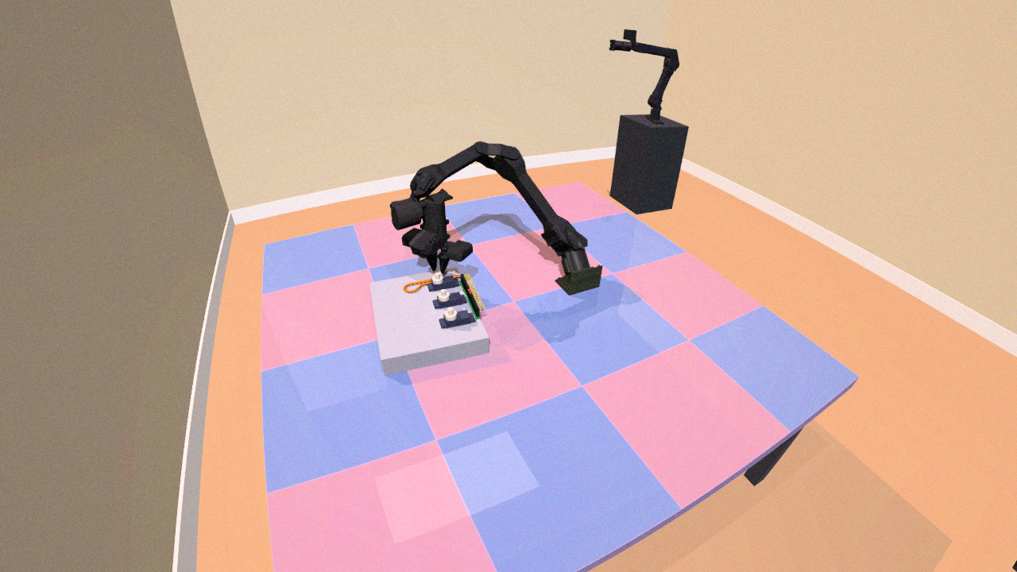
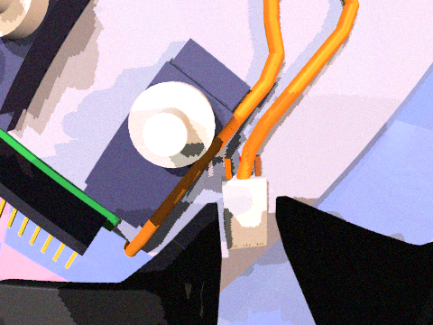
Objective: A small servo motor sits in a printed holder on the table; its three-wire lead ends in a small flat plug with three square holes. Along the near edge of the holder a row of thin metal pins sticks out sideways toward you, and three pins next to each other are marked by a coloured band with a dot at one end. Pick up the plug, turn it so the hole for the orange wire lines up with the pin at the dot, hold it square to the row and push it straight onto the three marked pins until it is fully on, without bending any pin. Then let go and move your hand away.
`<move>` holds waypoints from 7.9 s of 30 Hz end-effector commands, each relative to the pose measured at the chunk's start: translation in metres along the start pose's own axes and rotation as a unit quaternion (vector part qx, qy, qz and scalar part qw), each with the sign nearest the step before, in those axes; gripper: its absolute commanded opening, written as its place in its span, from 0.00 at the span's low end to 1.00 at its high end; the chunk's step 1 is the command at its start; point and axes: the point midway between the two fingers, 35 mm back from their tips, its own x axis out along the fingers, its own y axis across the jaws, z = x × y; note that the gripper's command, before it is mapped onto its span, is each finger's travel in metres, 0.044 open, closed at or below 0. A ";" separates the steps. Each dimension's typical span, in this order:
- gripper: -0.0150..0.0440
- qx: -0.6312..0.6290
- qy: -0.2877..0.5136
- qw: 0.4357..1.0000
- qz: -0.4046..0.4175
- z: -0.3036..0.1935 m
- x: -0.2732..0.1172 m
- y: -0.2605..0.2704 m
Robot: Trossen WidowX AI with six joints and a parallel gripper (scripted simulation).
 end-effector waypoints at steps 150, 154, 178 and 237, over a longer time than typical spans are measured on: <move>0.25 -0.930 -0.001 0.368 0.002 0.012 -0.007 0.158; 0.25 -0.930 -0.001 0.368 0.002 0.011 -0.007 0.159; 0.25 -0.930 -0.001 0.368 0.002 0.019 -0.007 0.149; 1.00 -0.930 -0.002 0.368 0.002 0.026 -0.064 0.145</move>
